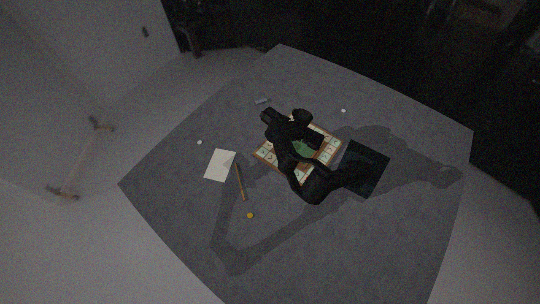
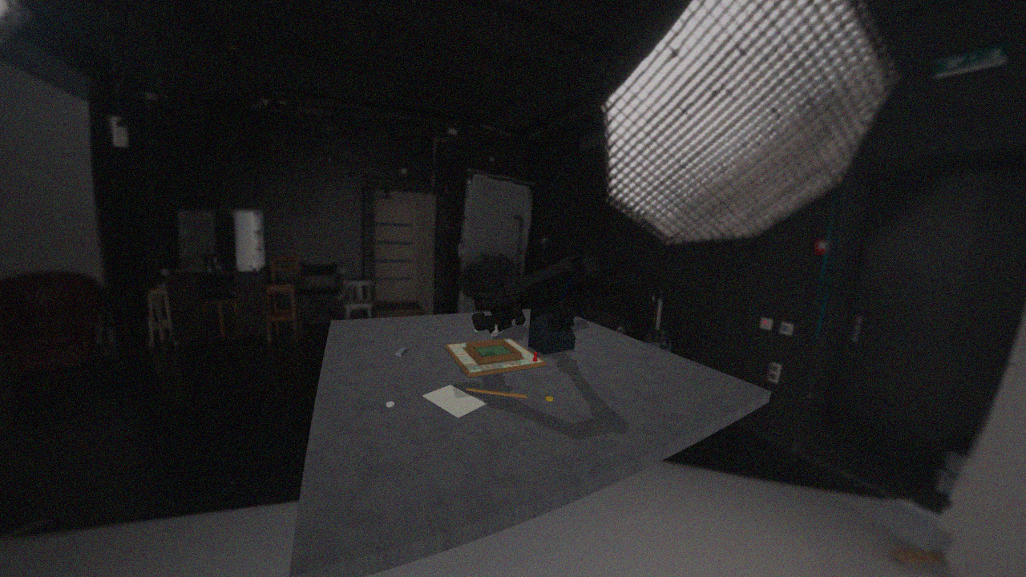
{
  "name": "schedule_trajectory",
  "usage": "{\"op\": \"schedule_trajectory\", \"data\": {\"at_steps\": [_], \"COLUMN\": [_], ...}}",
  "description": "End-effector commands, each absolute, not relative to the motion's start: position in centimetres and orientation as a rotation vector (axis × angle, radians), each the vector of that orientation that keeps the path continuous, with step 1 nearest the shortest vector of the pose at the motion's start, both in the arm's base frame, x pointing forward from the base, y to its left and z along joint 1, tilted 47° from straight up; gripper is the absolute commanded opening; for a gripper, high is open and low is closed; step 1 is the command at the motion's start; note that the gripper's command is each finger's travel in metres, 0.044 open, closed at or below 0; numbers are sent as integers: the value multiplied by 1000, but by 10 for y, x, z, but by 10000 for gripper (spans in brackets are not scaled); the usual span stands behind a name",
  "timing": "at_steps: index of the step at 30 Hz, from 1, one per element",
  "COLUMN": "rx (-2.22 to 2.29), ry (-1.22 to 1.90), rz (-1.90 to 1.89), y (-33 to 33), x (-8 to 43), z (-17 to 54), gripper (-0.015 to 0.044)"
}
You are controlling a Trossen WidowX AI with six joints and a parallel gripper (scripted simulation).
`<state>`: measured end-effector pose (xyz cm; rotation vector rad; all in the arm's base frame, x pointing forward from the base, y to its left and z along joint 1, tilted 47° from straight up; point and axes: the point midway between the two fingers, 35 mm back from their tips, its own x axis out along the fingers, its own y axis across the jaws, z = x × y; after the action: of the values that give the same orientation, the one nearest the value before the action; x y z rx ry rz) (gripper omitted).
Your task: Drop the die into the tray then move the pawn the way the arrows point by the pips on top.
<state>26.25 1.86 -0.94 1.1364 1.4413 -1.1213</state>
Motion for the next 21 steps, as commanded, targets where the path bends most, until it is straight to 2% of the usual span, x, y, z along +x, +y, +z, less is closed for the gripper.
{"op": "schedule_trajectory", "data": {"at_steps": [1,6,12,21], "rx": [1092,1079,1079,1088], "ry": [1312,1262,1262,1258], "rz": [-1156,-1164,-1164,-1160], "y": [19,19,14,15], "x": [262,263,277,277], "z": [-9,-7,39,37], "gripper": [0,0,0,0]}}
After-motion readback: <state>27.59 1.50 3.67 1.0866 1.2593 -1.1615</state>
